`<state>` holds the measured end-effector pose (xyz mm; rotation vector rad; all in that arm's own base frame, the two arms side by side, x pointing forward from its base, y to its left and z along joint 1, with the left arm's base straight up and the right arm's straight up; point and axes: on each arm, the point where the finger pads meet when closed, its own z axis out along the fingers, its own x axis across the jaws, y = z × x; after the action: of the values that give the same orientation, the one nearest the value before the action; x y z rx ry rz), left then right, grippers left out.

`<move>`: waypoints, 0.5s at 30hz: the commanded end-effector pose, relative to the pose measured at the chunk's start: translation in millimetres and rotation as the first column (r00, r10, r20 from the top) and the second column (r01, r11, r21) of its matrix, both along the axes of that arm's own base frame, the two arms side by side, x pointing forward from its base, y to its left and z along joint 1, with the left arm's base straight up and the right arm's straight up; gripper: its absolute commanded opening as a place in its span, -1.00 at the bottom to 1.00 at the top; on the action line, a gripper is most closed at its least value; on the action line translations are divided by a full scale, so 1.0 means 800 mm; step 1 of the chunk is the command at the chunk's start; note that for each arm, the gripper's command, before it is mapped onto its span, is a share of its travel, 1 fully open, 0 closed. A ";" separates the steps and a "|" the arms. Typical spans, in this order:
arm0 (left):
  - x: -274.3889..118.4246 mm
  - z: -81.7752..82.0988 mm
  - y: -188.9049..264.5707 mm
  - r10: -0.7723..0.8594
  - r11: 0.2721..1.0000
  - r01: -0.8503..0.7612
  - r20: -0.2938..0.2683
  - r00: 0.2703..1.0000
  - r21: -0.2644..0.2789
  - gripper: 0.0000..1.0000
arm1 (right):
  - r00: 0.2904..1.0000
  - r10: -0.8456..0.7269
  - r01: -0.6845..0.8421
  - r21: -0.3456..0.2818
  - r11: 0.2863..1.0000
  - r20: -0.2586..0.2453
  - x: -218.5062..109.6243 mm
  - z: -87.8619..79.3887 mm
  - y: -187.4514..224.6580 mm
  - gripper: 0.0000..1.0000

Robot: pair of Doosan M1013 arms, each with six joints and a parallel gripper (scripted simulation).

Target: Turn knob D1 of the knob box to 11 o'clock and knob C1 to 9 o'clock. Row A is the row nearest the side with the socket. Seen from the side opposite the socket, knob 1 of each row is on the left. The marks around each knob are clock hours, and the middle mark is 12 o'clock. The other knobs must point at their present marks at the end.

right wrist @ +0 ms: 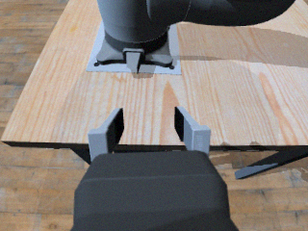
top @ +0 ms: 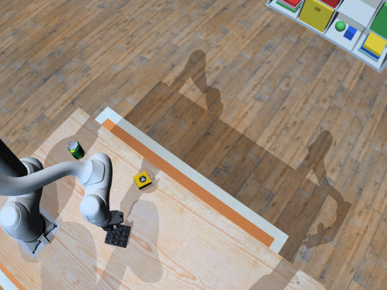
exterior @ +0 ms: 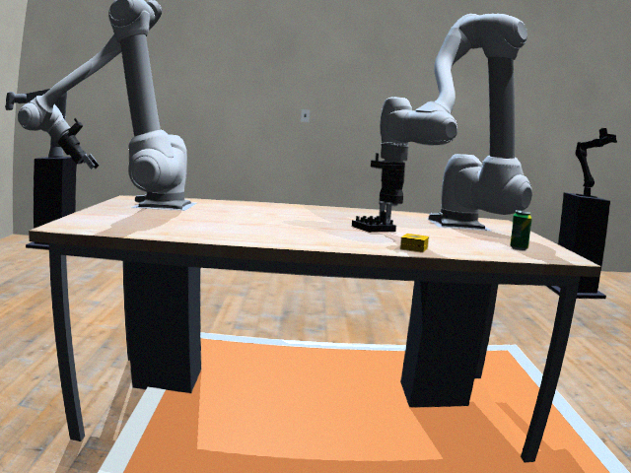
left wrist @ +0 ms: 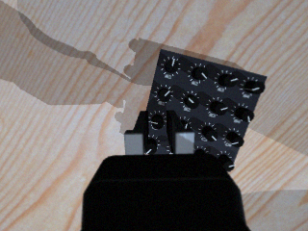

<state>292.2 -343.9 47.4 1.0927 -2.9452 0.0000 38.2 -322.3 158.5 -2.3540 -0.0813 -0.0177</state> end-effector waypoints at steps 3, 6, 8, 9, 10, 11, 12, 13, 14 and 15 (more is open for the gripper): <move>0.000 0.001 0.000 0.000 1.000 0.000 0.001 1.000 -0.001 -0.07 | 1.000 0.000 0.000 -0.001 1.000 0.000 0.000 0.000 0.000 1.00; 0.000 0.001 0.000 0.000 1.000 0.000 0.001 1.000 -0.001 -0.07 | 1.000 0.000 0.000 -0.001 1.000 0.000 0.000 0.000 0.000 1.00; 0.000 0.001 0.000 0.000 1.000 0.000 0.001 1.000 -0.001 -0.07 | 1.000 0.000 0.000 -0.001 1.000 0.000 0.000 0.000 0.000 1.00; 0.000 0.001 0.000 0.000 1.000 0.000 0.001 1.000 -0.001 -0.07 | 1.000 0.000 0.000 -0.001 1.000 0.000 0.000 0.000 0.000 1.00; 0.000 0.001 0.000 0.000 1.000 0.000 0.001 1.000 -0.001 -0.07 | 1.000 0.000 0.000 -0.001 1.000 0.000 0.000 0.000 0.000 1.00; 0.000 0.001 0.000 0.000 1.000 0.000 0.001 1.000 -0.001 -0.07 | 1.000 0.000 0.000 -0.001 1.000 0.000 0.000 0.000 0.000 1.00; 0.000 0.003 0.000 0.000 1.000 0.000 0.001 1.000 -0.001 -0.07 | 1.000 0.000 0.000 -0.001 1.000 0.000 0.000 0.000 0.000 1.00; 0.000 0.006 0.000 0.000 1.000 0.000 0.001 1.000 -0.001 -0.07 | 1.000 0.000 0.000 -0.001 1.000 0.000 0.000 0.000 0.000 1.00; 0.000 0.010 0.000 0.000 1.000 0.000 0.001 1.000 -0.001 -0.07 | 1.000 0.000 0.000 -0.001 1.000 0.000 0.000 0.000 0.000 1.00; 0.000 0.015 0.000 0.000 1.000 0.000 0.001 1.000 -0.001 -0.07 | 1.000 0.000 0.000 -0.001 1.000 0.000 0.000 0.000 0.000 1.00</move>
<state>292.2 -343.9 51.7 1.0926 -2.9451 -0.0005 38.2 -322.3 158.5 -2.3540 -0.0813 -0.0177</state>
